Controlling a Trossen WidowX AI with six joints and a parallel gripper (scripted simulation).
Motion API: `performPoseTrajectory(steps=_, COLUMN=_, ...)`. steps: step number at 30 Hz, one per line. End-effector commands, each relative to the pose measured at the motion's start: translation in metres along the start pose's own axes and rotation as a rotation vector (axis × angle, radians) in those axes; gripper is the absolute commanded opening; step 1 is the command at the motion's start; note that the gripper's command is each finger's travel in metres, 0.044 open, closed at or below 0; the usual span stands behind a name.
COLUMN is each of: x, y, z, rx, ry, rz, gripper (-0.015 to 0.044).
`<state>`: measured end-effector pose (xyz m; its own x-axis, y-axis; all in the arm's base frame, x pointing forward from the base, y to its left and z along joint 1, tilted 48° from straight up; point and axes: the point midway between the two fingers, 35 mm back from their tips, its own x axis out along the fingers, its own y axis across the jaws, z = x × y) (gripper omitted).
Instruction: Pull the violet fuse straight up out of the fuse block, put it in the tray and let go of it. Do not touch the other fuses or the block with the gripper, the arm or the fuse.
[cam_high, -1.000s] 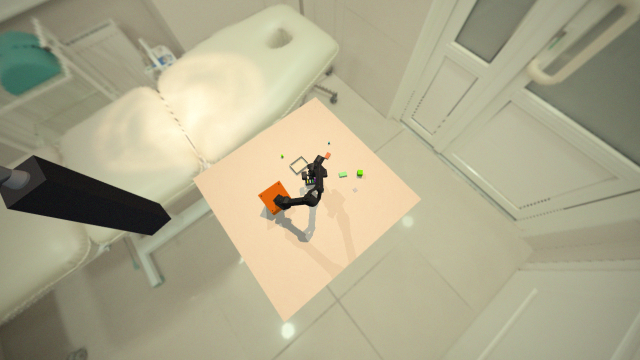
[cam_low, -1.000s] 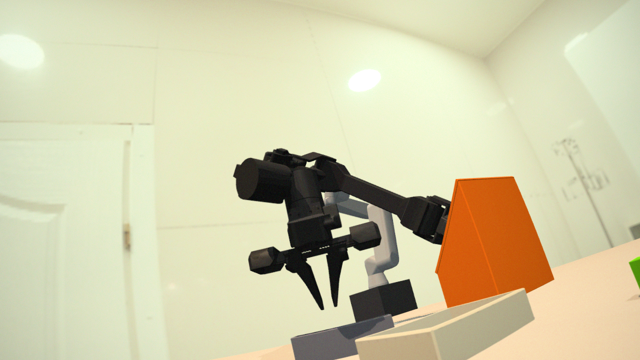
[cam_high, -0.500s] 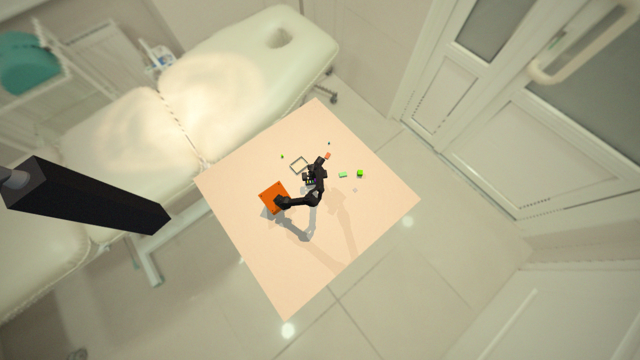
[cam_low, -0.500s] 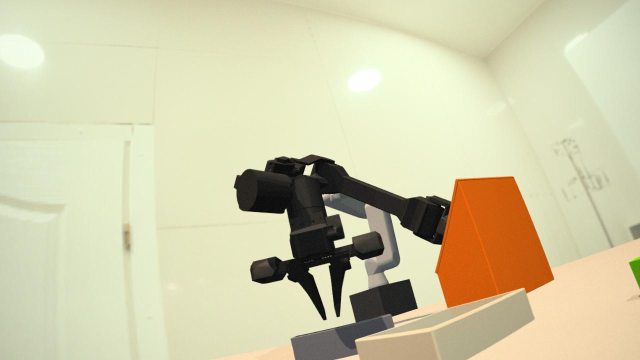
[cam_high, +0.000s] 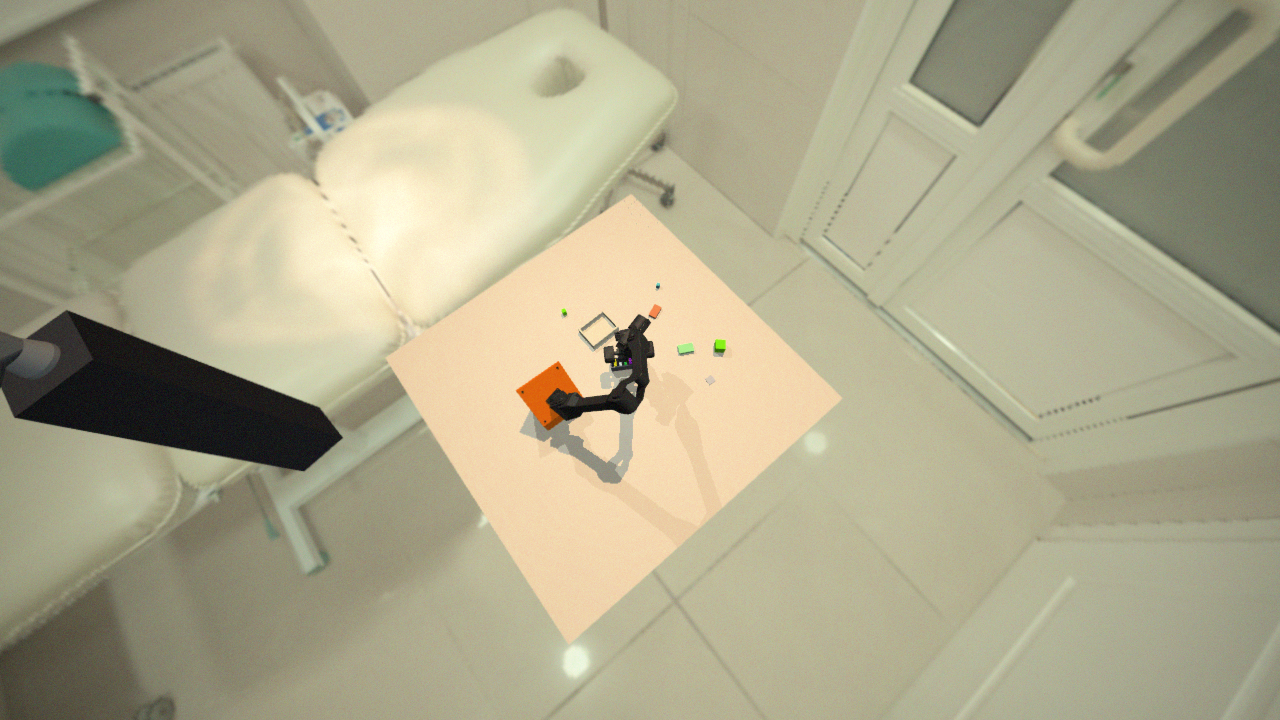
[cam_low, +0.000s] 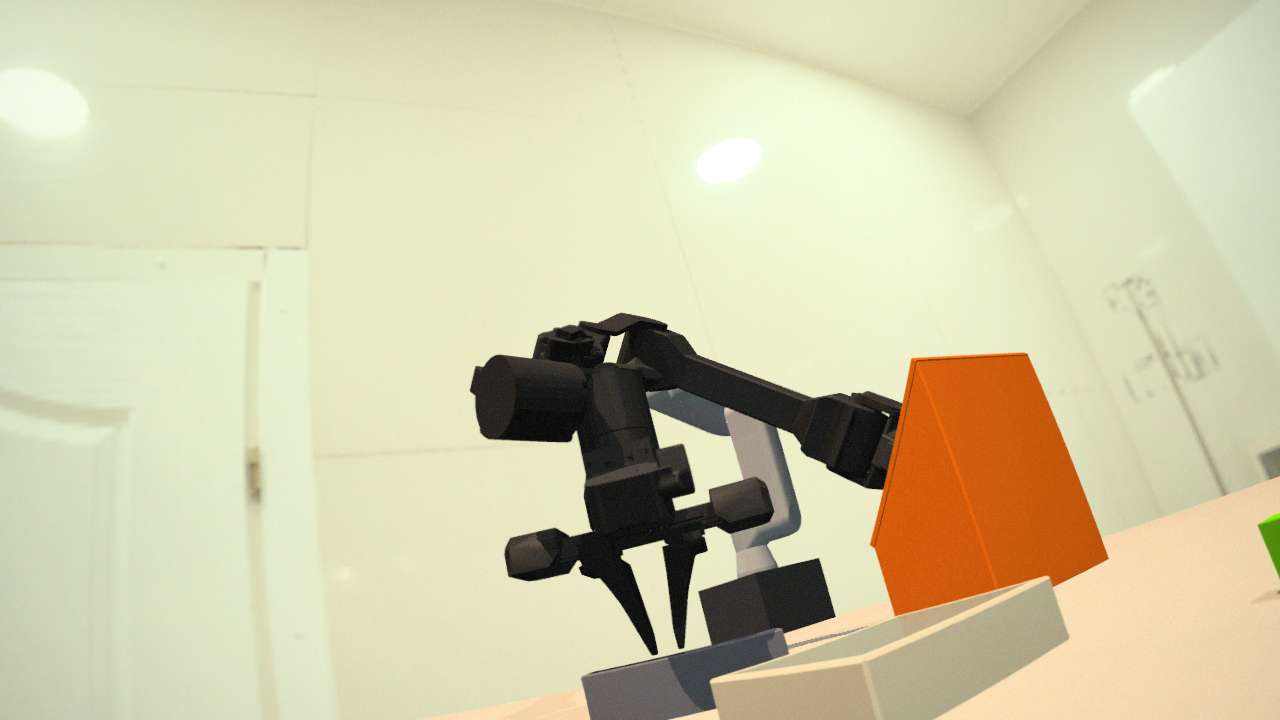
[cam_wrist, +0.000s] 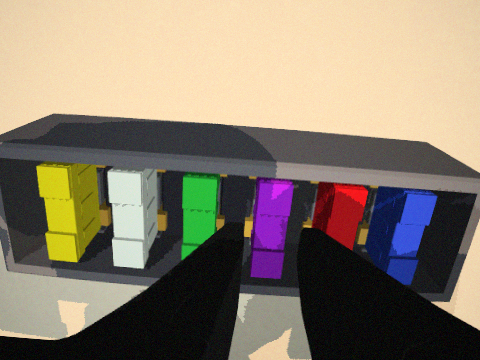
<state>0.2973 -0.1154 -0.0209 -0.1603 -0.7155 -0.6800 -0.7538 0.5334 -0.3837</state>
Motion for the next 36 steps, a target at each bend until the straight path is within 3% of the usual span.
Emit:
performPoseTrajectory(steps=1, x=0.0023, y=-0.0004, z=-0.0001, rx=-0.002, ry=0.001, rz=-0.003, gripper=0.0074)
performPoseTrajectory(steps=13, x=0.0101, y=-0.0003, z=-0.0003, rx=-0.002, ry=0.002, rz=-0.003, gripper=0.0074)
performPoseTrajectory(steps=24, x=0.009, y=0.0, z=-0.0003, rx=0.0, ry=0.001, rz=0.0, gripper=0.0001)
performPoseTrajectory(steps=36, x=0.0049, y=-0.0001, z=0.0, rx=0.0, ry=0.0, rz=0.0, gripper=0.0)
